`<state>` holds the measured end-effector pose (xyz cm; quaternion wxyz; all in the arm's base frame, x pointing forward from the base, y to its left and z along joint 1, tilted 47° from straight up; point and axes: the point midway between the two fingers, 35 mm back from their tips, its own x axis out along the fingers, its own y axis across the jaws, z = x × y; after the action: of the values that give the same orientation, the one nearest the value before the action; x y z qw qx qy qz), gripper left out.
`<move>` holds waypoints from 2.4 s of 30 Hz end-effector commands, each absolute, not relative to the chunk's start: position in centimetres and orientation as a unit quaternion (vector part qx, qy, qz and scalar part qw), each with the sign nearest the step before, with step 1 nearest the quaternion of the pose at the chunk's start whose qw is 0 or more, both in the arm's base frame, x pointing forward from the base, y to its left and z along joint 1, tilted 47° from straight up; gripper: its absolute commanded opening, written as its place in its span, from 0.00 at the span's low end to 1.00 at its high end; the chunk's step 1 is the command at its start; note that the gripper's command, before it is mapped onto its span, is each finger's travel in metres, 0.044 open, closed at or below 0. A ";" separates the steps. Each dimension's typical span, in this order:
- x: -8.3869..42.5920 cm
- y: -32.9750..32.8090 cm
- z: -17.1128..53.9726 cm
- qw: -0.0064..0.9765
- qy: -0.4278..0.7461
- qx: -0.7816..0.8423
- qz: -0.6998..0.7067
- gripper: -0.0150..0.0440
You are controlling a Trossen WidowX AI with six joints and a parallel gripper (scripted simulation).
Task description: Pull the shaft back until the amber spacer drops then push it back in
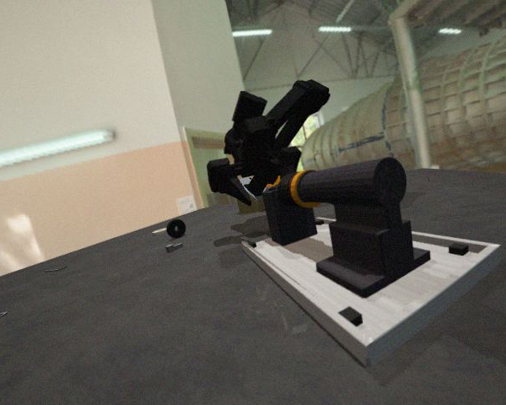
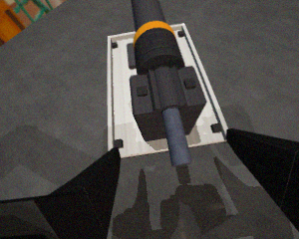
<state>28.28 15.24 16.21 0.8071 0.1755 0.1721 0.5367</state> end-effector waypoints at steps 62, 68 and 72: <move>29.2 16.9 16.1 0.808 0.171 0.177 0.535 1.00; 29.0 17.0 16.0 0.807 0.172 0.176 0.536 0.82; 29.0 17.0 16.0 0.807 0.172 0.176 0.536 0.64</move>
<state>29.06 16.96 16.06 0.8074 0.1761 0.1717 0.5362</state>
